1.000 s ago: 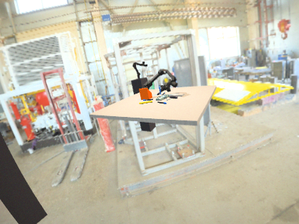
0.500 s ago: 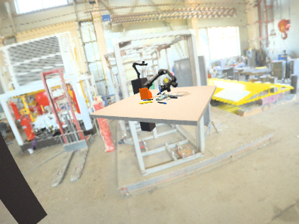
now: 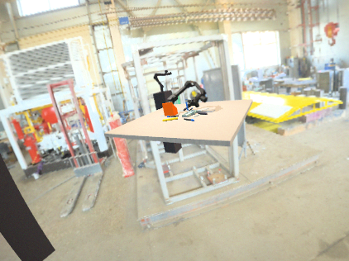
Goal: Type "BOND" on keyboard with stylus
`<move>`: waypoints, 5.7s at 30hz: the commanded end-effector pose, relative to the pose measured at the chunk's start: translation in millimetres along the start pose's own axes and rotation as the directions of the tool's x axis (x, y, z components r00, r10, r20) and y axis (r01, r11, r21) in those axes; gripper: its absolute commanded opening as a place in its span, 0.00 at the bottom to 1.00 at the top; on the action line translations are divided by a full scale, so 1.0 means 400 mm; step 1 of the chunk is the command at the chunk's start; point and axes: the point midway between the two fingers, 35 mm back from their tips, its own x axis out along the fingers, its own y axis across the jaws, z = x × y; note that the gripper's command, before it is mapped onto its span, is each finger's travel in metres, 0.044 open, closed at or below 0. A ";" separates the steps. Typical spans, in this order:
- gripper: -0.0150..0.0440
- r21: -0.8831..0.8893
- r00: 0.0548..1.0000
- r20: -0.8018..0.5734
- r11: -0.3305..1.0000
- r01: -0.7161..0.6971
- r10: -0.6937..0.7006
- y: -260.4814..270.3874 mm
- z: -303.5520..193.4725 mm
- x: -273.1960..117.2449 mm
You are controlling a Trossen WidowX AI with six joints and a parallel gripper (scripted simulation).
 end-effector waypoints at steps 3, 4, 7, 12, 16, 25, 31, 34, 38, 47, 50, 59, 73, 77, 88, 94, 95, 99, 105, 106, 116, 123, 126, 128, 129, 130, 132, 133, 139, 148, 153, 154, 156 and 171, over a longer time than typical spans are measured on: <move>0.39 0.004 1.000 -0.001 1.000 -0.006 0.006 0.000 0.007 0.008; 0.39 0.004 1.000 -0.001 1.000 -0.006 0.006 0.000 0.007 0.008; 0.39 0.004 1.000 -0.001 1.000 -0.006 0.006 0.000 0.010 0.009; 0.39 0.004 1.000 -0.001 1.000 -0.006 0.006 0.000 0.013 0.011; 0.39 0.004 1.000 -0.001 1.000 -0.006 0.006 0.000 0.014 0.012; 0.39 0.004 1.000 -0.001 1.000 -0.006 0.006 0.000 0.020 0.015; 0.39 0.004 1.000 -0.001 1.000 -0.006 0.006 0.000 0.025 0.018; 0.39 0.004 1.000 -0.001 1.000 -0.006 0.006 0.000 0.028 0.020; 0.39 0.004 1.000 -0.001 1.000 -0.007 0.007 0.000 0.031 0.022; 0.39 0.004 1.000 -0.001 1.000 -0.006 0.006 0.000 0.028 0.020; 0.39 0.004 1.000 -0.001 1.000 -0.006 0.006 0.000 0.028 0.020; 0.39 0.004 1.000 -0.002 1.000 -0.006 0.006 0.000 -0.050 -0.025; 0.25 0.012 1.000 0.001 1.000 -0.009 0.009 -0.014 -0.045 -0.040; 0.25 0.005 1.000 -0.001 1.000 -0.006 0.006 -0.026 -0.037 -0.064; 0.25 0.004 1.000 -0.001 1.000 -0.006 0.006 -0.029 0.007 -0.043; 0.39 0.004 1.000 -0.001 1.000 -0.006 0.006 -0.032 0.014 -0.038; 0.39 0.004 1.000 -0.001 1.000 -0.006 0.006 -0.032 0.016 -0.037; 0.39 0.004 1.000 -0.001 1.000 -0.006 0.006 -0.033 0.018 -0.036; 0.39 0.004 1.000 -0.001 1.000 -0.006 0.006 -0.033 0.021 -0.034; 0.39 0.004 1.000 -0.001 1.000 -0.006 0.006 -0.033 0.022 -0.034; 0.39 0.004 1.000 -0.001 1.000 -0.006 0.006 -0.033 0.029 -0.030; 0.39 0.004 1.000 -0.001 1.000 -0.006 0.006 -0.033 0.033 -0.027; 0.39 0.004 1.000 -0.001 1.000 -0.006 0.006 -0.033 0.033 -0.027; 0.39 0.004 1.000 -0.001 1.000 -0.006 0.006 -0.033 0.034 -0.027; 0.39 0.004 1.000 -0.001 1.000 -0.006 0.006 -0.033 0.035 -0.027; 0.39 0.004 1.000 -0.001 1.000 -0.006 0.006 -0.033 0.035 -0.026; 0.39 0.004 1.000 -0.001 1.000 -0.006 0.006 -0.033 0.036 -0.026; 0.39 0.004 1.000 -0.001 1.000 -0.006 0.006 -0.033 0.037 -0.025; 0.39 0.004 1.000 -0.001 1.000 -0.006 0.006 -0.033 0.042 -0.022; 0.39 0.003 1.000 -0.001 1.000 -0.006 0.006 -0.033 0.050 -0.018; 0.39 0.003 1.000 -0.001 1.000 -0.006 0.006 -0.033 0.054 -0.015; 0.39 0.003 1.000 -0.001 1.000 -0.006 0.006 -0.033 0.055 -0.015; 0.39 0.003 1.000 -0.001 1.000 -0.006 0.006 -0.033 0.057 -0.014; 0.39 0.004 1.000 -0.002 1.000 -0.006 0.006 -0.030 -0.018 -0.054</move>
